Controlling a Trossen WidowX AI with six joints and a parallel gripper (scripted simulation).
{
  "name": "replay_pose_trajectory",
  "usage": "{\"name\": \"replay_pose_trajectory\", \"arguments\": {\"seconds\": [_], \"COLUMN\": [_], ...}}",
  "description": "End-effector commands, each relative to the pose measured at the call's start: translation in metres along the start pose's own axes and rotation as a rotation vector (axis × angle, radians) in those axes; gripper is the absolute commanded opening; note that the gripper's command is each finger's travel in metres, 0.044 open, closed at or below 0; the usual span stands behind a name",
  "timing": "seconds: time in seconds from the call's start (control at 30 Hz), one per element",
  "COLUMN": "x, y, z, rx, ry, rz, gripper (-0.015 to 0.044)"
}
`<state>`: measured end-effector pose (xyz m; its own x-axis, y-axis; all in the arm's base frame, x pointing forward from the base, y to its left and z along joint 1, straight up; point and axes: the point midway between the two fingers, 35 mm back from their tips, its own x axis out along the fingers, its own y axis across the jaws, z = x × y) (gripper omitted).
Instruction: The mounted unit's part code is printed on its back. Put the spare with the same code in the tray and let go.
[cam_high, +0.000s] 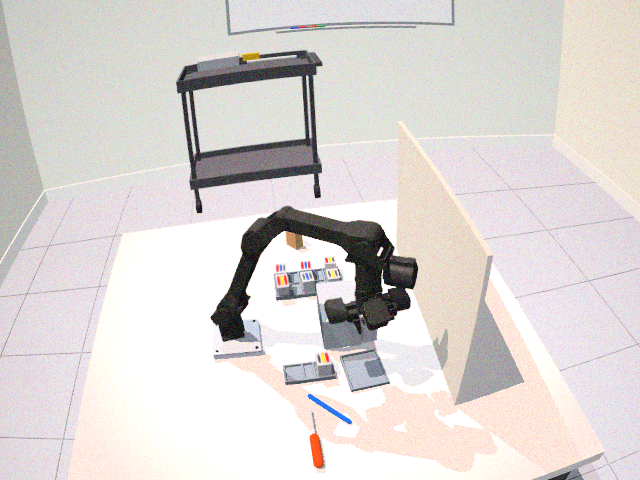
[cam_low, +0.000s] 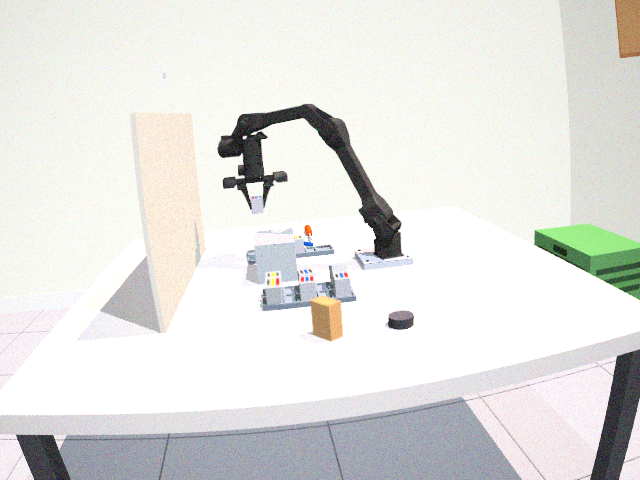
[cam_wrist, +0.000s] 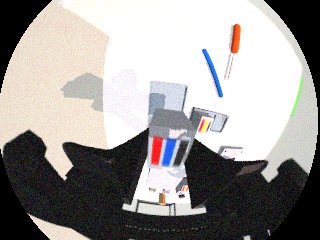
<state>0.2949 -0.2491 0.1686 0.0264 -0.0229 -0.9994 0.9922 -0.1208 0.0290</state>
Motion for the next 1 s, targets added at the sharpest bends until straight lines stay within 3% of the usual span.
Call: {"name": "replay_pose_trajectory", "arguments": {"seconds": [0.0, 0.97], "x": [0.003, 0.023], "y": [0.001, 0.003], "z": [0.000, 0.001], "rx": [0.004, 0.004], "ry": [0.002, 0.002], "rz": [0.001, 0.001], "gripper": [0.0000, 0.0000]}}
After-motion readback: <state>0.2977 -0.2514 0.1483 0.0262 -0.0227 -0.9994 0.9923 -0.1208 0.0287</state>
